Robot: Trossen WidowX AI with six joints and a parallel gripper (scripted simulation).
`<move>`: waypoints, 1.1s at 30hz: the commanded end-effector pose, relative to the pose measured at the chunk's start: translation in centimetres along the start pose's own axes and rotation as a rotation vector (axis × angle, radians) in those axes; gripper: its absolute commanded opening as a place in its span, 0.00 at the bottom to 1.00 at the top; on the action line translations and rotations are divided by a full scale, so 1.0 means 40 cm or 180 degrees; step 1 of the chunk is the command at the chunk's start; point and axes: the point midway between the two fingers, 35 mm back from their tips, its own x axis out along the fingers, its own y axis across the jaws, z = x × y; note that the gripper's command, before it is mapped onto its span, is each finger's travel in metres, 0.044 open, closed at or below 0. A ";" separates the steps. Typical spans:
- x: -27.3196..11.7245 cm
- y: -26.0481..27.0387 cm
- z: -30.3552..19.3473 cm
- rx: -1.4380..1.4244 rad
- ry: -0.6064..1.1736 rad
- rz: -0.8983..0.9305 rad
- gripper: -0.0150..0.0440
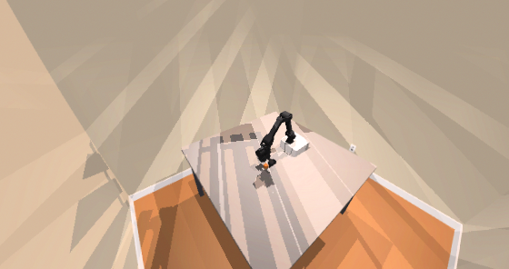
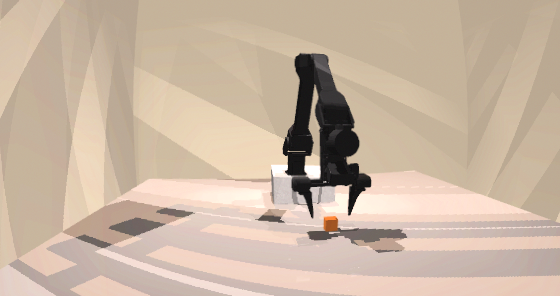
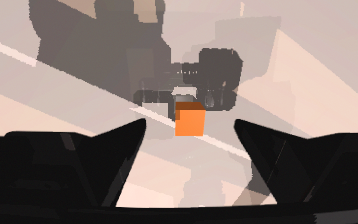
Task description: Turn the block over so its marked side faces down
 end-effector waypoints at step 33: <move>0.054 0.001 -0.005 0.0006 0.0020 0.0008 0.31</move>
